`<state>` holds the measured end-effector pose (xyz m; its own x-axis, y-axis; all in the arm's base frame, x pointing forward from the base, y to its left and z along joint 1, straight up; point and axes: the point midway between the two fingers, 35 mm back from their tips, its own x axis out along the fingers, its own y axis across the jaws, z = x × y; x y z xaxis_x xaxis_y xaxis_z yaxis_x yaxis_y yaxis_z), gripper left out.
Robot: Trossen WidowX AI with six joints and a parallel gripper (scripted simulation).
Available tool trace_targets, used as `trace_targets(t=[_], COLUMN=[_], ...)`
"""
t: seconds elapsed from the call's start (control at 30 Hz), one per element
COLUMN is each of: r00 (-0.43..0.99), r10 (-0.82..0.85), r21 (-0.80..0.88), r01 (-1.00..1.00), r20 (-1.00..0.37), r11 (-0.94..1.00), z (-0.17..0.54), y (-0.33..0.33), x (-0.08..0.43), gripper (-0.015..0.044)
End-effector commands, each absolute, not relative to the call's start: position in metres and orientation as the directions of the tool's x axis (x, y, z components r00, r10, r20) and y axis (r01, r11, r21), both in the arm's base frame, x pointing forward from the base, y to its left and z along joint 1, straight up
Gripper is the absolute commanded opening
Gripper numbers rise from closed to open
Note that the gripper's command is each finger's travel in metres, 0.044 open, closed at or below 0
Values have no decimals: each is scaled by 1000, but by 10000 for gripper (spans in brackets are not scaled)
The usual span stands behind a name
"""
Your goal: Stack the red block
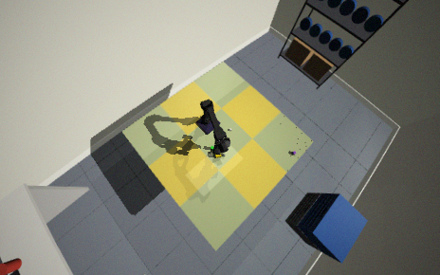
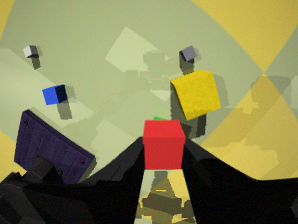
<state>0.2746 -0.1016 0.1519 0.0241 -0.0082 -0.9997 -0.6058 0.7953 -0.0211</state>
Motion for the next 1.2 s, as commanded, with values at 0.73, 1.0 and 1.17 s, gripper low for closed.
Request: trace_targets(t=[0.73,1.0,1.17], r00=[19,19,19], r10=[-12,-12,-12], r21=[-21,-21,-21], r01=[-610,-610,-610], r20=[-1000,-1000,-1000], r11=[792,792,792], z=[114,90,85], y=[-136,-136,-136], x=[241,241,241], gripper=[0,0,0])
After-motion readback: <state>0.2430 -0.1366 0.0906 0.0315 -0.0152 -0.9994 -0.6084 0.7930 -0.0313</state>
